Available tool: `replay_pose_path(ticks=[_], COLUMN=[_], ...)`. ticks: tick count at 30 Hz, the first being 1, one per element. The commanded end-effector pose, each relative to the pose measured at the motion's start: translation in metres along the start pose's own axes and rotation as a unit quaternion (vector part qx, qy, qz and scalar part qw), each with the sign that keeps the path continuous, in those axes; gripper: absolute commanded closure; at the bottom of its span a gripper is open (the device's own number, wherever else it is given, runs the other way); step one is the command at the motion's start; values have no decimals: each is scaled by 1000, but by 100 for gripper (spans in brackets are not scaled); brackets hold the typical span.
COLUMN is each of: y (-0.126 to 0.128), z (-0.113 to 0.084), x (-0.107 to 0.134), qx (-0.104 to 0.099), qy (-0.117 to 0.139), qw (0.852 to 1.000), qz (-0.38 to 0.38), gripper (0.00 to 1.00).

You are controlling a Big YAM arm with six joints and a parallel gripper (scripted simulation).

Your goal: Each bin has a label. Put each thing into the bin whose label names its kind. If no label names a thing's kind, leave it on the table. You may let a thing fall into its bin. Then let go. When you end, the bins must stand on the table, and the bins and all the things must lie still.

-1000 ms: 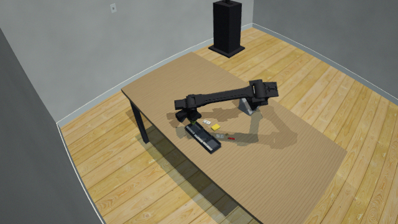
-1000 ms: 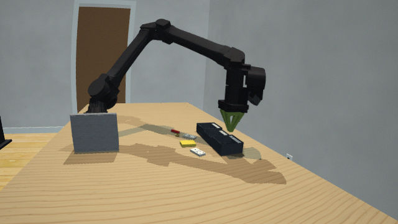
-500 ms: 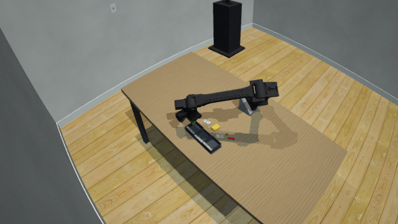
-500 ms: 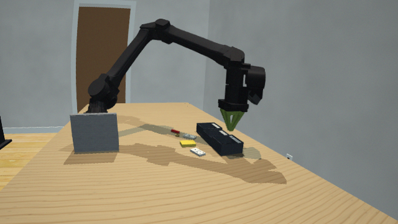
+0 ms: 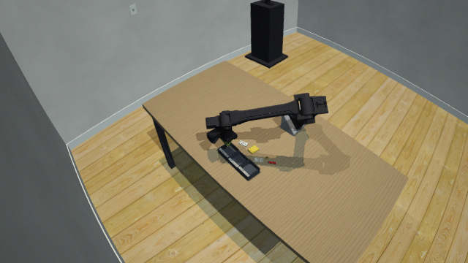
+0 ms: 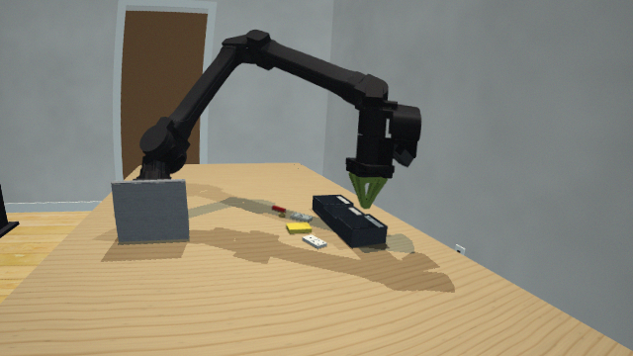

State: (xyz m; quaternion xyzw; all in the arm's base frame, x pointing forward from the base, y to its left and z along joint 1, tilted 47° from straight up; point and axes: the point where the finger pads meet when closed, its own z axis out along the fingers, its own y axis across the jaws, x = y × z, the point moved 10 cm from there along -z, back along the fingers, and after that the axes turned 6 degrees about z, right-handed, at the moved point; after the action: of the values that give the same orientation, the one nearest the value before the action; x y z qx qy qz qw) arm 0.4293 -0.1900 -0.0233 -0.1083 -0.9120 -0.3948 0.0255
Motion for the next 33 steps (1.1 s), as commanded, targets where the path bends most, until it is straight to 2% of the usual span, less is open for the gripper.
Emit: replay_pose_path(ticks=[1,2,5,24,33], y=[14,14,4,4,3], z=[-3,-3,17,63,64], x=[-4,-4,-1,1,1], qx=[5,5,-1,-1,-1], qy=[-9,-9,3,4,4], qw=[1000,1000,1000,1000,1000], qz=[-13,-13,-1,-1,-1], gripper=[92,92,92,92,92])
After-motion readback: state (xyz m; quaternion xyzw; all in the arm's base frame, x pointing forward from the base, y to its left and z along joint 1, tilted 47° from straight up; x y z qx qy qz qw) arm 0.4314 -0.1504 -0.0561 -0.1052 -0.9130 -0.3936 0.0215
